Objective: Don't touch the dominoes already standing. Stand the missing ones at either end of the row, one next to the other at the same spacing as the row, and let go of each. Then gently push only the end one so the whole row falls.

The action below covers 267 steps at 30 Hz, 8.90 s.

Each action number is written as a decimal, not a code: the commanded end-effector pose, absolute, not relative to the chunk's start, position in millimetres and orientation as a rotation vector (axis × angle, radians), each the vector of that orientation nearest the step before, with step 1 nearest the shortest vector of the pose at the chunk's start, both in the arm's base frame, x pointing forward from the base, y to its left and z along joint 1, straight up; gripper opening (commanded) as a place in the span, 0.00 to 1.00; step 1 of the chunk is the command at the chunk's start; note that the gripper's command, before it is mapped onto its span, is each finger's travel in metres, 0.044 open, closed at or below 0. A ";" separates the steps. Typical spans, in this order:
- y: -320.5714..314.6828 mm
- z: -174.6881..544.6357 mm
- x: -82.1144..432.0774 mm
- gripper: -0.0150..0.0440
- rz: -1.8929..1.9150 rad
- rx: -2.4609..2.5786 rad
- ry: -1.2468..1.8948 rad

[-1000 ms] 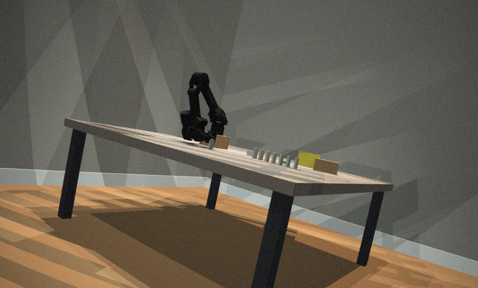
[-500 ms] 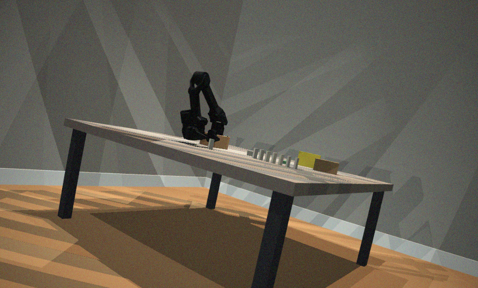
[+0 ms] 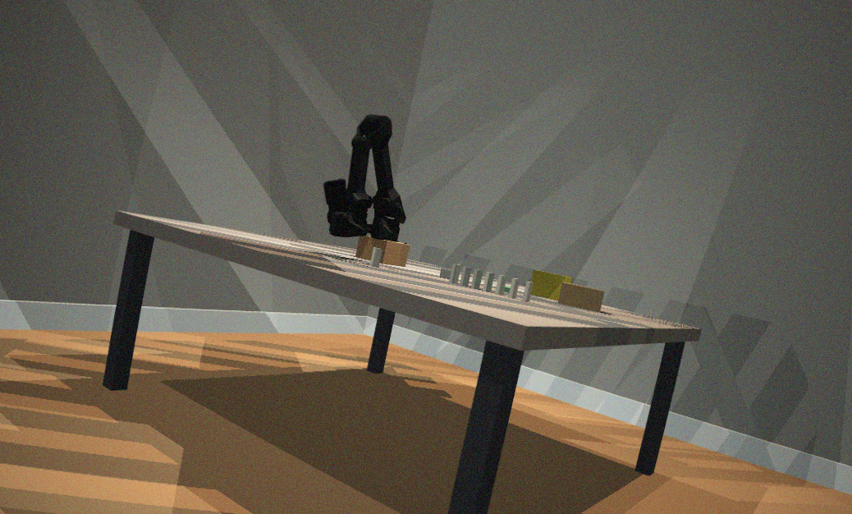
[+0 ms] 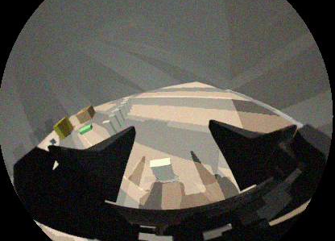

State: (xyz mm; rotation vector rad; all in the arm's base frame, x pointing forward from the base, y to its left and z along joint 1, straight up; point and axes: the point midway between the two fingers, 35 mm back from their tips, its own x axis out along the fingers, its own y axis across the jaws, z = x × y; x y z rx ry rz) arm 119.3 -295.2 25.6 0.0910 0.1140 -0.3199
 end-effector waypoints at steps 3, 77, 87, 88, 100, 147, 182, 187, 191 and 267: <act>-345.4 12.5 147.7 1.00 -0.429 0.264 0.352; -280.7 1.9 141.7 1.00 -0.230 0.189 1.543; -280.6 -3.9 141.7 0.82 -0.229 0.189 1.543; -280.6 -3.9 141.7 0.78 -0.229 0.189 1.543; -280.6 -3.9 141.7 0.44 -0.229 0.189 1.543; -148.7 129.0 287.3 0.44 -0.232 0.215 1.528; -150.0 1.8 289.7 0.44 -0.232 0.215 1.529; -150.0 1.8 289.7 0.57 -0.232 0.215 1.529; -150.0 1.8 289.7 0.75 -0.232 0.215 1.529; -22.1 -25.1 272.5 0.87 0.421 -0.436 1.502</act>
